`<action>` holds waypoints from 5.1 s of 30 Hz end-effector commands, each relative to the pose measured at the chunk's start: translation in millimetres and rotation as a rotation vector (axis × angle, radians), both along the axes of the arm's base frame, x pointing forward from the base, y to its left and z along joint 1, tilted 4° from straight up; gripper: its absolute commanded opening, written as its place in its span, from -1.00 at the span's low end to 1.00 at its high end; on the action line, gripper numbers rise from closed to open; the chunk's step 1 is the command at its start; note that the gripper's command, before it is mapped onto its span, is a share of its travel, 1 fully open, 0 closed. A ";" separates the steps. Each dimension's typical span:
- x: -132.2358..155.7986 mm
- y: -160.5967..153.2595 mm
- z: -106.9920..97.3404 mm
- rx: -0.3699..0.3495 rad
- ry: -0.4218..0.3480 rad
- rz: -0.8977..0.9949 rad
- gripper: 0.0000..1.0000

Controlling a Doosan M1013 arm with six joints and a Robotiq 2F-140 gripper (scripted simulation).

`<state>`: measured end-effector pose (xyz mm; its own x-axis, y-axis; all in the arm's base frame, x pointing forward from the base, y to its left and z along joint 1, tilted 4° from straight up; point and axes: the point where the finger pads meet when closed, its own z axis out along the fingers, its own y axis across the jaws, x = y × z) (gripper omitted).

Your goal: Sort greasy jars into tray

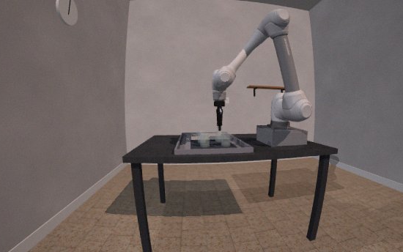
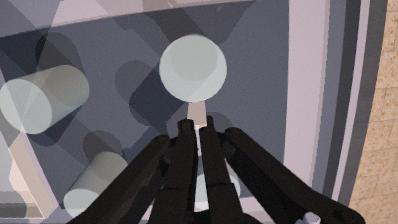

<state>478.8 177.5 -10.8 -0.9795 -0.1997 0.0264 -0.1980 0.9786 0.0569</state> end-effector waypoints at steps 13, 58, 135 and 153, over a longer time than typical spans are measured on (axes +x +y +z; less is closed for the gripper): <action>-1.6 -0.4 1.4 0.000 0.000 0.000 -1.00; 22.0 4.8 -4.8 0.000 0.000 0.000 -1.00; 22.0 4.8 -4.8 0.000 0.000 0.000 1.00; 46.6 -23.7 69.3 0.000 0.000 0.000 1.00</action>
<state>514.2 166.3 59.6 -0.9796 -0.1990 0.0260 -0.1973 0.9787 0.0565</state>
